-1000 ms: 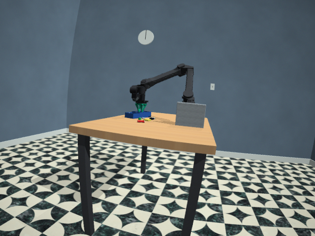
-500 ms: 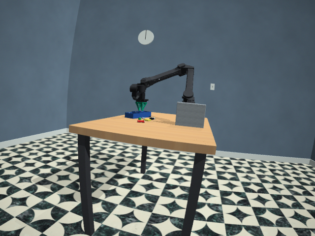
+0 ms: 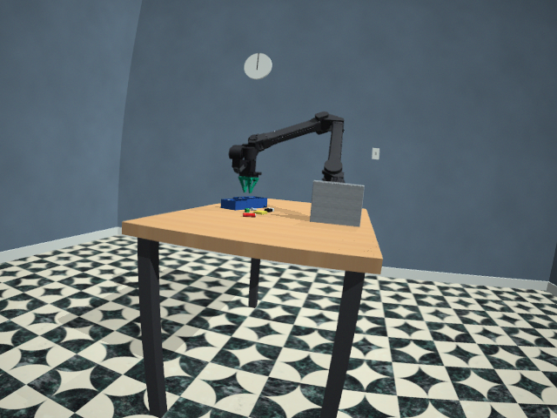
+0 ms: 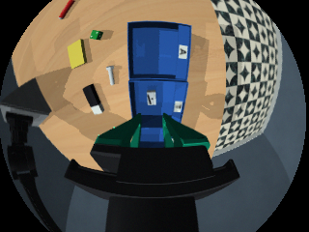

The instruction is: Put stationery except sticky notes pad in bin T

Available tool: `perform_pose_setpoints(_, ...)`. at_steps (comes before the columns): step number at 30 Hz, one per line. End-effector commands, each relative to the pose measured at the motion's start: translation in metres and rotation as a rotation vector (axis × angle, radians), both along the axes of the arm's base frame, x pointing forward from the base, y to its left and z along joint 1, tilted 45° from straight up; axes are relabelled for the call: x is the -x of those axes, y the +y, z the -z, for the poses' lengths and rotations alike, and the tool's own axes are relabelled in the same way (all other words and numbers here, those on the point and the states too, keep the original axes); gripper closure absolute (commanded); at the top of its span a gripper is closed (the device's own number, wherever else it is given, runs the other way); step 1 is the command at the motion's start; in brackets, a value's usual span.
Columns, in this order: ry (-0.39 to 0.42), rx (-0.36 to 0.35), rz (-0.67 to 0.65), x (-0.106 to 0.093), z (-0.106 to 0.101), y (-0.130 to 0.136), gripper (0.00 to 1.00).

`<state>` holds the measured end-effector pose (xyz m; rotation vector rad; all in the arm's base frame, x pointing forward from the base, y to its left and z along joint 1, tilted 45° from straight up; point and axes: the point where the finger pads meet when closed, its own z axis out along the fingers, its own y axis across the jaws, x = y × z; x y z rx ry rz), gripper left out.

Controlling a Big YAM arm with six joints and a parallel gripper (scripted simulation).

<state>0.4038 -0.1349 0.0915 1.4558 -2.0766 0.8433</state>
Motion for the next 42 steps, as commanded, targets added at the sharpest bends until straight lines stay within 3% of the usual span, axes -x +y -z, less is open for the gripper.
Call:
perform_pose_setpoints(1, -0.043, 0.001, 0.010, -0.017, -0.014, -0.002, 0.70)
perform_pose_setpoints(36, -0.033, 0.000, -0.006, -0.011, -0.008, 0.000, 0.70)
perform_pose_setpoints(38, -0.016, 0.000, 0.005, -0.005, -0.001, -0.007, 0.70)
perform_pose_setpoints(41, -0.033, 0.000, -0.006, -0.010, -0.008, 0.000, 0.70)
perform_pose_setpoints(42, -0.010, 0.000, 0.005, -0.002, 0.001, -0.007, 0.70)
